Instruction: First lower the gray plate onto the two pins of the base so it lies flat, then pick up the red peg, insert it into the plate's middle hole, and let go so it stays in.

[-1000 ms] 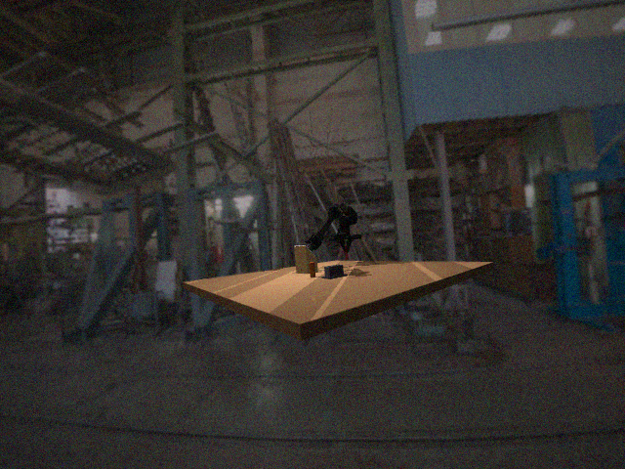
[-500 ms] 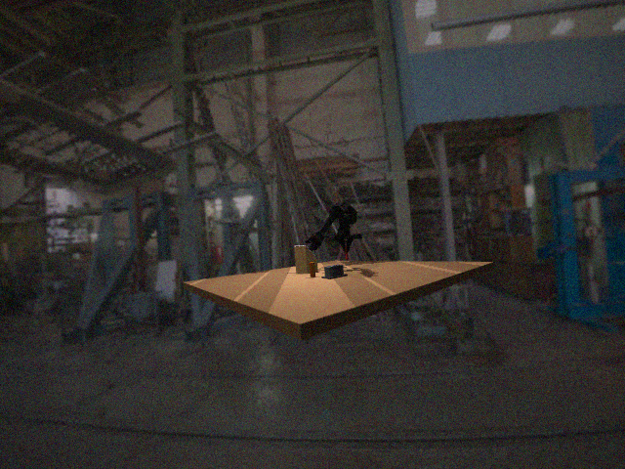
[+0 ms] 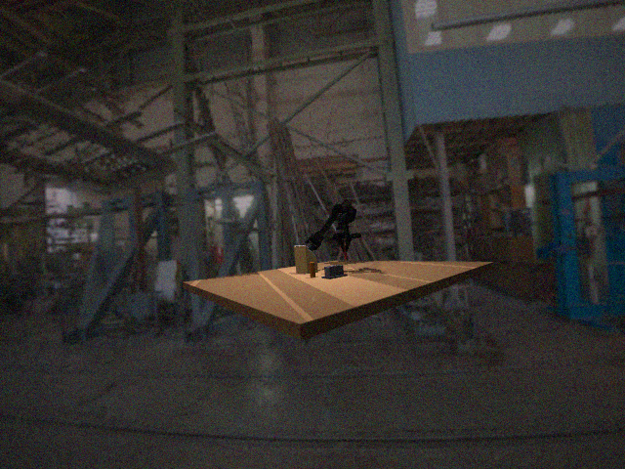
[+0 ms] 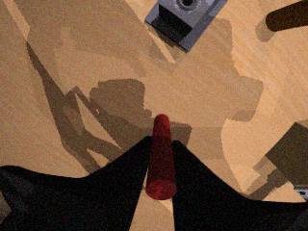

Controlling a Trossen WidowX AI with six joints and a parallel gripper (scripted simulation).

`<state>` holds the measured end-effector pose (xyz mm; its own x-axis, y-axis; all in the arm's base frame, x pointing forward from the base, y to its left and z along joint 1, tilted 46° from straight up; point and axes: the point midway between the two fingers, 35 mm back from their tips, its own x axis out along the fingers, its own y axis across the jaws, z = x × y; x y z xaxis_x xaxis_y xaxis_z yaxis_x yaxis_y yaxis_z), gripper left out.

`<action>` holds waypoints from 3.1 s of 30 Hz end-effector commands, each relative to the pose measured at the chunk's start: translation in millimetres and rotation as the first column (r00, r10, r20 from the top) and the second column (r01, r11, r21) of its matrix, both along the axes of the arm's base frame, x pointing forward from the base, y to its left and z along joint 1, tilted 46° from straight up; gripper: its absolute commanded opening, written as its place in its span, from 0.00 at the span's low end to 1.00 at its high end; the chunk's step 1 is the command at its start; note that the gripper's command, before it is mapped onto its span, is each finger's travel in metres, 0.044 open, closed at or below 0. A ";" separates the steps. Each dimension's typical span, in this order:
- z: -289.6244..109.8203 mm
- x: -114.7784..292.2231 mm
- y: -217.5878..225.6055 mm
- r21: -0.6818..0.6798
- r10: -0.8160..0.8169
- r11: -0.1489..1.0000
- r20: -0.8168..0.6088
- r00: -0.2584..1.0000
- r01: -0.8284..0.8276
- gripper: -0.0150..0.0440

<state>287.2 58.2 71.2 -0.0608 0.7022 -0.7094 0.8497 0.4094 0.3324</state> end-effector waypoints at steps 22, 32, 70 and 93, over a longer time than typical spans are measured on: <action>-49.1 40.8 -47.8 -0.004 0.009 1.000 0.011 1.000 -0.009 0.25; -72.4 52.1 -67.2 0.001 0.012 1.000 0.012 1.000 -0.012 0.25; -97.9 59.8 -87.5 0.006 0.015 1.000 0.014 1.000 -0.015 0.25; -110.0 57.8 -75.1 0.007 0.015 1.000 0.014 1.000 -0.015 0.25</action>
